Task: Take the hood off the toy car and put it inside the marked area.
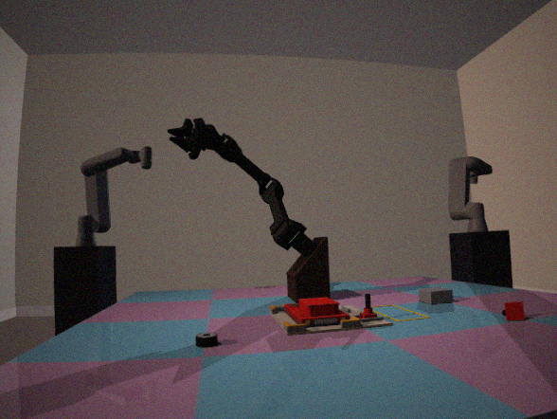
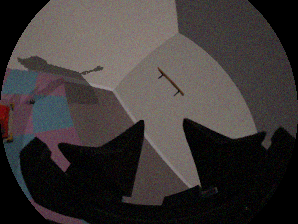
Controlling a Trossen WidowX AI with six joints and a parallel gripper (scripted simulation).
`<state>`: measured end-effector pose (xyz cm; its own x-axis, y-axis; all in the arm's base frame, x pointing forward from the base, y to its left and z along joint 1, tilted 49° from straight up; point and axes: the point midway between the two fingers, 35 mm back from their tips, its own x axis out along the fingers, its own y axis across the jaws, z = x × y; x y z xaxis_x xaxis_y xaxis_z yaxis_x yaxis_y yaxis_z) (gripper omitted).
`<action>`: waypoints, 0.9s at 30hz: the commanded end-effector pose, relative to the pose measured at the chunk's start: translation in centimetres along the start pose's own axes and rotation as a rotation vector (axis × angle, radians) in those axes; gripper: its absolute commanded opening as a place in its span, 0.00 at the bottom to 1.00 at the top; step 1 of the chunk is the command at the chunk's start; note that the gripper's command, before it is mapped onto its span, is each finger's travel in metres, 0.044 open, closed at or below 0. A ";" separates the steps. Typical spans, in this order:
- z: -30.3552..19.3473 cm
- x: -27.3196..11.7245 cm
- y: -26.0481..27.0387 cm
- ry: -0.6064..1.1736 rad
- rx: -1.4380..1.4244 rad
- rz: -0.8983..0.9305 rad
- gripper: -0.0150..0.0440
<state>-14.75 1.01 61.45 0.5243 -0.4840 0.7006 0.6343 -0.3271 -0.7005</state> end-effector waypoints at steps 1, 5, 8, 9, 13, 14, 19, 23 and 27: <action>0.0 0.2 0.2 0.000 0.004 0.006 0.67; 0.8 3.9 3.5 -0.002 0.073 0.116 0.85; 1.6 6.9 6.8 0.001 0.131 0.215 0.98; 1.9 7.8 7.9 0.004 0.150 0.248 1.00; 3.4 9.5 10.4 -0.071 0.193 0.315 1.00; 4.0 10.1 11.5 -0.091 0.210 0.345 1.00; 6.1 13.2 17.3 -0.063 0.284 0.506 1.00; 7.9 14.8 22.2 -0.025 0.335 0.633 1.00; 9.8 15.8 27.2 0.024 0.375 0.756 1.00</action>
<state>12.39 -7.11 57.15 0.8629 -0.4783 0.1629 0.3379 0.3065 -0.8899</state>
